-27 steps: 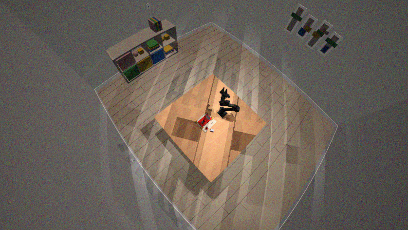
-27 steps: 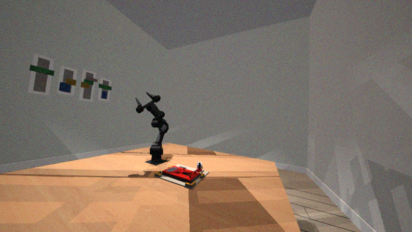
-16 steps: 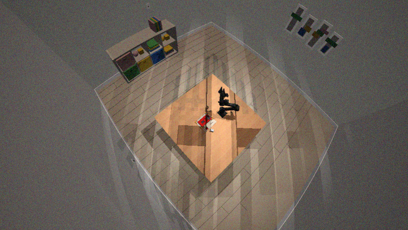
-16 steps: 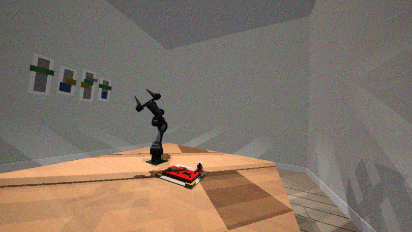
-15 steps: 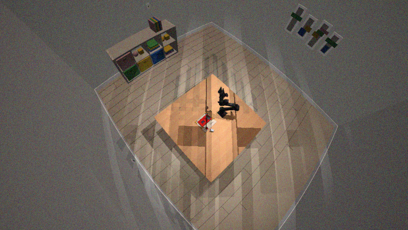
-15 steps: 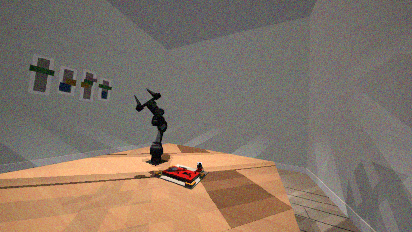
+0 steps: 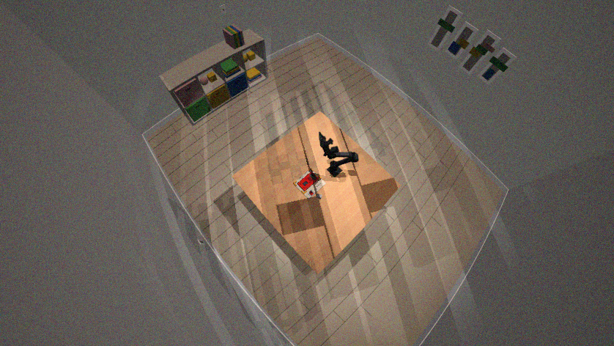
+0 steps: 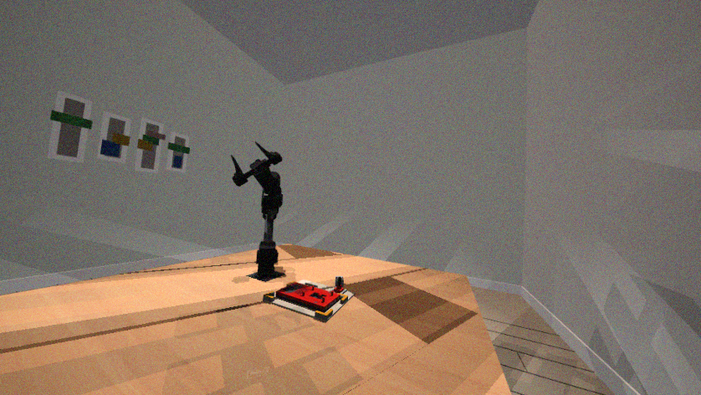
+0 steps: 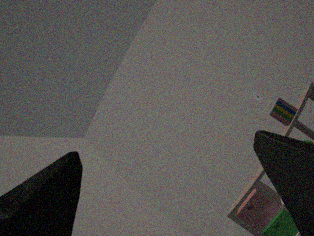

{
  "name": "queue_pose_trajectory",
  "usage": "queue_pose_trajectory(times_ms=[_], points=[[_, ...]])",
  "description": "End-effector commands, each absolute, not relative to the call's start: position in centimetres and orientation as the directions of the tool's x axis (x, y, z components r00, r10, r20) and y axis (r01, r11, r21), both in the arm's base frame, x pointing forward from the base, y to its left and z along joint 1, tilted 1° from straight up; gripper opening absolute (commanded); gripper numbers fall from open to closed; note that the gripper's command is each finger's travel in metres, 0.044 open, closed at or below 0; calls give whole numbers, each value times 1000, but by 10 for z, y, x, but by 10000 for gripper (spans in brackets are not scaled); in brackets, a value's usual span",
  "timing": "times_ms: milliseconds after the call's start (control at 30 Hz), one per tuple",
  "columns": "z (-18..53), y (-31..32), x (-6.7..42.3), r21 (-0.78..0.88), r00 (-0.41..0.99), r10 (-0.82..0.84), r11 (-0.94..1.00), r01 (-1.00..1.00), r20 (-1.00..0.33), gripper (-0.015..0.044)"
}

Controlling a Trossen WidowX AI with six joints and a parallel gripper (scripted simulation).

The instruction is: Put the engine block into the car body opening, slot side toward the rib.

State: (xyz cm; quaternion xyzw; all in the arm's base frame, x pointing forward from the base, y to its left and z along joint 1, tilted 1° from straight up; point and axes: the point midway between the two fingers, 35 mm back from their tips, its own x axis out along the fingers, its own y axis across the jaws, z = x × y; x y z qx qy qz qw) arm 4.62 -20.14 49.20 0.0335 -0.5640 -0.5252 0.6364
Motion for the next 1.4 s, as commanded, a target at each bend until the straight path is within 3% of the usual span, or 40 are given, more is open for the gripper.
queue_pose_trajectory(times_ms=[0,567,867,1367], points=[[489,-216,75,601,-87,-757,437,669,647,440],[451,-245,205,379,351,-853,494,782,387,440],[419,-232,272,232,556,-803,595,769,216,440],[361,-193,348,37,749,-655,750,661,-95,440]])
